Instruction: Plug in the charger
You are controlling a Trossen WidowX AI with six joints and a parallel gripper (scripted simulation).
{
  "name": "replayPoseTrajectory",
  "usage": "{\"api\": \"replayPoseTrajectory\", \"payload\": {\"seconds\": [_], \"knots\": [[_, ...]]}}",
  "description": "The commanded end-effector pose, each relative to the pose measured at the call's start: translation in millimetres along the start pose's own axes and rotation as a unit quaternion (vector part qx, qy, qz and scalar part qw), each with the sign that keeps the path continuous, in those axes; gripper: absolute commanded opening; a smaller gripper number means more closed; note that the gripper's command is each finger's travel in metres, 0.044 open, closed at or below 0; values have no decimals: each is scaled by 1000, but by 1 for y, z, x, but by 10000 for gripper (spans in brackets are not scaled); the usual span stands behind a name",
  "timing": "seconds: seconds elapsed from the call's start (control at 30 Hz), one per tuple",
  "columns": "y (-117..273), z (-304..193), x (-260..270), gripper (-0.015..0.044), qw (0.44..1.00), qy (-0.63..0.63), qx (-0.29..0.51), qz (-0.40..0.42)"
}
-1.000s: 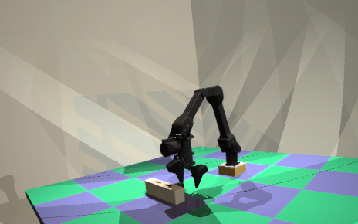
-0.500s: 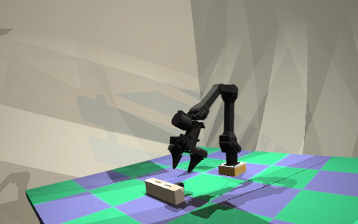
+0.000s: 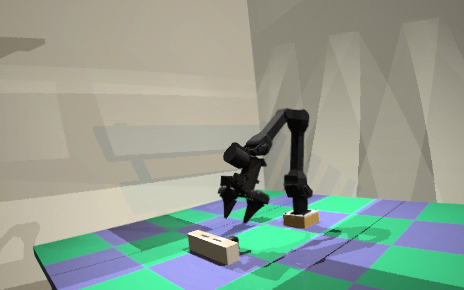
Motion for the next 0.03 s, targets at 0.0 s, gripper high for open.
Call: {"api": "replayPoseTrajectory", "payload": {"seconds": [0.0], "knots": [[0,1,0,440,1000,3,-2,2]]}}
Point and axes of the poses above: the point midway between the two fingers, 35 mm back from their tips, its own y axis back along the fingers, its own x axis across the jaws, z = x × y, the point moved 6 cm from there along y, back along the fingers, and after that the axes turned 5 degrees about y, right-handed, at the moved point
